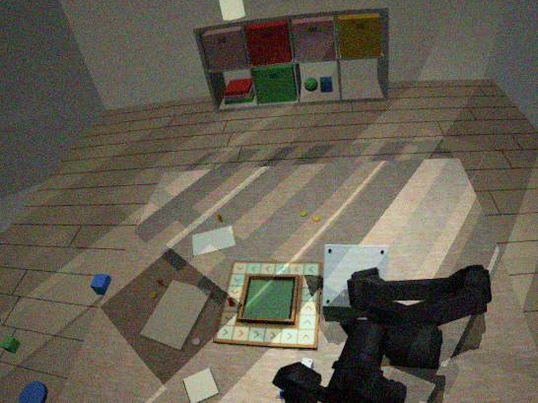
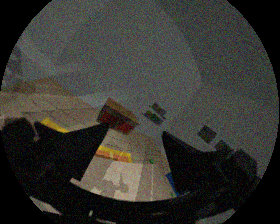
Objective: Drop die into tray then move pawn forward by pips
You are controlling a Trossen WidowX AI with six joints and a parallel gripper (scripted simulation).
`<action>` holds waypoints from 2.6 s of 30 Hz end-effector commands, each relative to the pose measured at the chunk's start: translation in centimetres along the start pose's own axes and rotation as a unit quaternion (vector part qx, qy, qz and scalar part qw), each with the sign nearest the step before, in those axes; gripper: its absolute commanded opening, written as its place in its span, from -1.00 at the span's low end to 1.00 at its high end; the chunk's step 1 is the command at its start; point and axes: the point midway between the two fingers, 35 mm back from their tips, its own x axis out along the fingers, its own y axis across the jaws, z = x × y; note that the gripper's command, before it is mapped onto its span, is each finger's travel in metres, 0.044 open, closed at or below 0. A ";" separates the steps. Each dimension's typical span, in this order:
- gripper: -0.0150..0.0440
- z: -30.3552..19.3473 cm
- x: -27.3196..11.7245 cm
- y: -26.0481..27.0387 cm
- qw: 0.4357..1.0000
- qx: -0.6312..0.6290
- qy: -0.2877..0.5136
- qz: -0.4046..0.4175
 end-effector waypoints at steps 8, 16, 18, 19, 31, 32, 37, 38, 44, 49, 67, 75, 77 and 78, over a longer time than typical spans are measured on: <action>0.44 -10.0 -0.4 -5.0 0.975 0.142 0.154 -0.077; 0.44 -22.1 -5.2 -6.8 0.873 0.311 0.338 -0.165; 0.44 -24.7 -6.9 -6.5 0.837 0.349 0.380 -0.184; 0.44 -25.8 -7.8 -6.3 0.818 0.367 0.399 -0.193; 0.44 -34.4 -19.8 0.6 0.509 0.547 0.599 -0.288; 0.44 -34.6 -20.8 1.4 0.474 0.559 0.613 -0.295; 0.44 -34.6 -23.3 3.8 0.376 0.586 0.646 -0.313; 0.44 -34.6 -23.3 3.8 0.376 0.586 0.646 -0.313; 0.44 -34.8 -22.9 3.6 0.377 0.586 0.645 -0.313; 0.44 -35.1 -22.9 3.7 0.377 0.586 0.645 -0.313; 0.44 -37.7 -23.0 5.2 0.377 0.586 0.646 -0.313; 0.44 -38.7 -23.0 5.9 0.377 0.587 0.645 -0.313; 0.44 -39.0 -23.0 6.1 0.377 0.587 0.645 -0.312; 0.44 -39.1 -23.0 6.2 0.377 0.587 0.645 -0.312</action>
